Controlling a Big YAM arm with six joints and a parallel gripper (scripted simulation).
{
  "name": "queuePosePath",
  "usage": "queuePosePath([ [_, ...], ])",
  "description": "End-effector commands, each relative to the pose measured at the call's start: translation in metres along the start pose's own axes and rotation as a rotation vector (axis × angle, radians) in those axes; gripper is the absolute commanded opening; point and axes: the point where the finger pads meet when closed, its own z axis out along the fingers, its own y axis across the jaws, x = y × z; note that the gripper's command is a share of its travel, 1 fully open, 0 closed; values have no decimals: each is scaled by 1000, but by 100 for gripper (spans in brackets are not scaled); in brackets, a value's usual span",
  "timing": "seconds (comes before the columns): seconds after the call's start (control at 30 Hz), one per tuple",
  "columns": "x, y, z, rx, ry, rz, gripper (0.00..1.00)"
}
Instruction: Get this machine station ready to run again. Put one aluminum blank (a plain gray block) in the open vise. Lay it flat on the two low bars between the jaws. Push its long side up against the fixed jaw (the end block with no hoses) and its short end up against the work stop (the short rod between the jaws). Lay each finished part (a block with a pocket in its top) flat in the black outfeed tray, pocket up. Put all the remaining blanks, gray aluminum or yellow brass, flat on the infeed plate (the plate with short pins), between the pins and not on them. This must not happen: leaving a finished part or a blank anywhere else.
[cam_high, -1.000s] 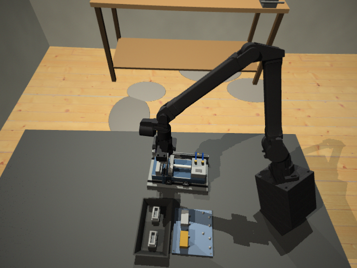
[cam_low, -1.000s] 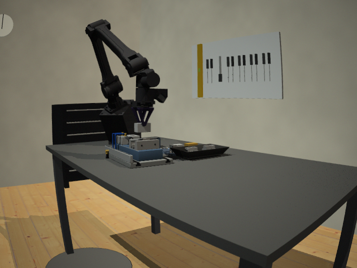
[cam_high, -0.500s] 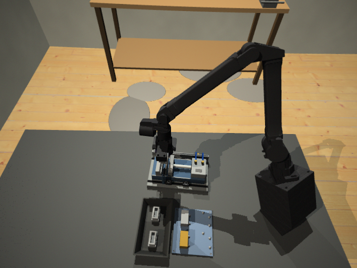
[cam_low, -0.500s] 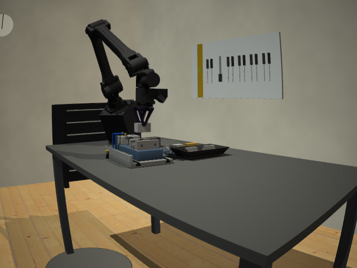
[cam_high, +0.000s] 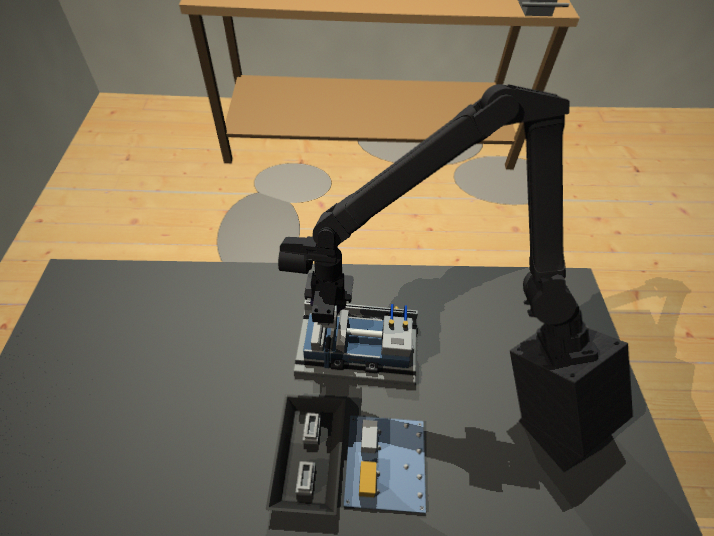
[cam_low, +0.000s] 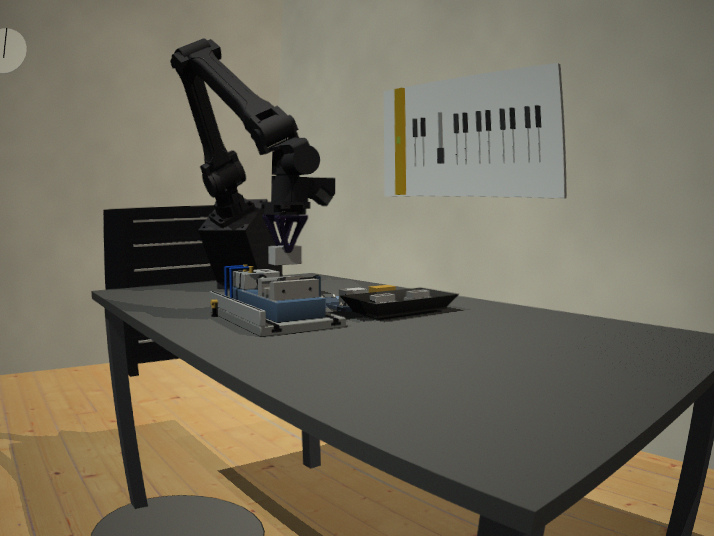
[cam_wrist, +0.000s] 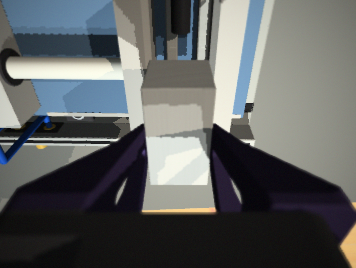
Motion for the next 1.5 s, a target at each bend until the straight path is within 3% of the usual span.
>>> queuePosePath([
  [0.0, -2, -25, -10, 31, -1, 11, 0],
  [1.47, 10, -28, 18, 40, 5, 24, 0],
])
